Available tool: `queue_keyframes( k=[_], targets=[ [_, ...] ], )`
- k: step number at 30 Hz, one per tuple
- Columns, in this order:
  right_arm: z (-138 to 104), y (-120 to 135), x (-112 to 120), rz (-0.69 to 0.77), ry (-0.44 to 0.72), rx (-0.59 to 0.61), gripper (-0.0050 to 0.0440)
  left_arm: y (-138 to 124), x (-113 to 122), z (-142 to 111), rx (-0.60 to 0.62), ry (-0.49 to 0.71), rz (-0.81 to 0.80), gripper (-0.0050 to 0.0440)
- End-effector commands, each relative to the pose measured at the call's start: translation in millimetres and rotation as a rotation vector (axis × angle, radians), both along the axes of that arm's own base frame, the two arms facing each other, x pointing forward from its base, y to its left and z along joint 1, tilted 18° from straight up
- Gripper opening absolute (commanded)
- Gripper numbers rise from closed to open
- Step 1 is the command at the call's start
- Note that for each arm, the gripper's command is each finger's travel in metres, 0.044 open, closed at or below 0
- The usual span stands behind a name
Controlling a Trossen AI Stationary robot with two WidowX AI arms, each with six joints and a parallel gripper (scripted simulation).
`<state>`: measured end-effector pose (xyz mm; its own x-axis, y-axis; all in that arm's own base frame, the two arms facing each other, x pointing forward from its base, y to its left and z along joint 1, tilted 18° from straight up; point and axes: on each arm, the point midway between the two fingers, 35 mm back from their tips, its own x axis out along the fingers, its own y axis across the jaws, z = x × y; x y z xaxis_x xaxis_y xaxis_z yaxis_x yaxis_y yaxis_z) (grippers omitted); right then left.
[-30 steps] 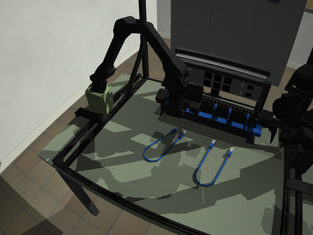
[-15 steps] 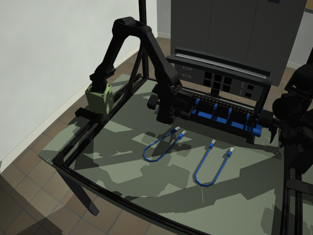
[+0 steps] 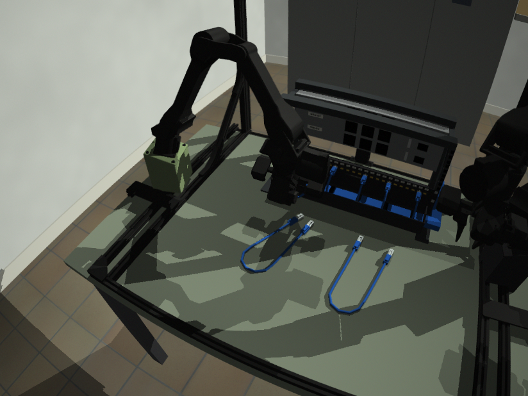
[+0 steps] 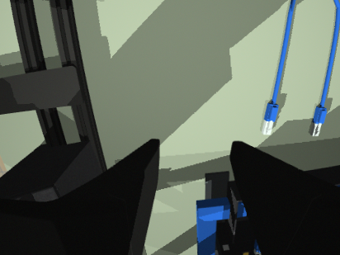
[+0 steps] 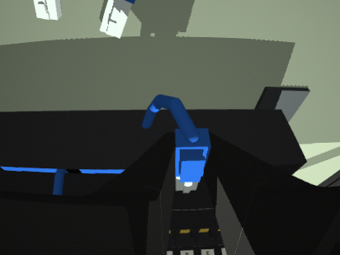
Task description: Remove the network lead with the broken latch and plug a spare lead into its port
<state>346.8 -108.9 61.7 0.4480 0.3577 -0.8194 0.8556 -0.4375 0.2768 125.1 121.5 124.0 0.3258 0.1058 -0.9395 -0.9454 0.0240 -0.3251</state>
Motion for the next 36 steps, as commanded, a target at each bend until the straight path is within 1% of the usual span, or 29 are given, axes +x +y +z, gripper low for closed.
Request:
queue_keyframes(
  k=[1, 3, 4, 20, 21, 36],
  targets=[
    [1.3, -0.8, -0.3, -0.006, 0.0, -0.008, 0.0054, 0.0, 0.0, 0.0, 0.0, 0.0, 0.0, 0.0176],
    [1.3, -0.8, -0.3, -0.006, 0.0, -0.008, 0.0054, 0.0, 0.0, 0.0, 0.0, 0.0, 0.0, 0.0176],
    [-23.5, -1.9, 7.4, 0.0, -0.001, 0.0, 0.0054, 0.0, 0.0, 0.0, 0.0, 0.0, 0.0, 0.0176],
    [-23.5, -1.9, 7.4, 0.0, -0.001, 0.0, 0.0054, 0.0, 0.0, 0.0, 0.0, 0.0, 0.0, 0.0176],
    [-31.7, -3.2, 11.3, 0.0, -0.036, 0.004, 0.0054, 0.0, 0.0, 0.0, 0.0, 0.0, 0.0, 0.0176],
    [-31.7, -3.2, 11.3, 0.0, -0.036, 0.004, 0.0054, 0.0, 0.0, 0.0, 0.0, 0.0, 0.0, 0.0176]
  ],
)
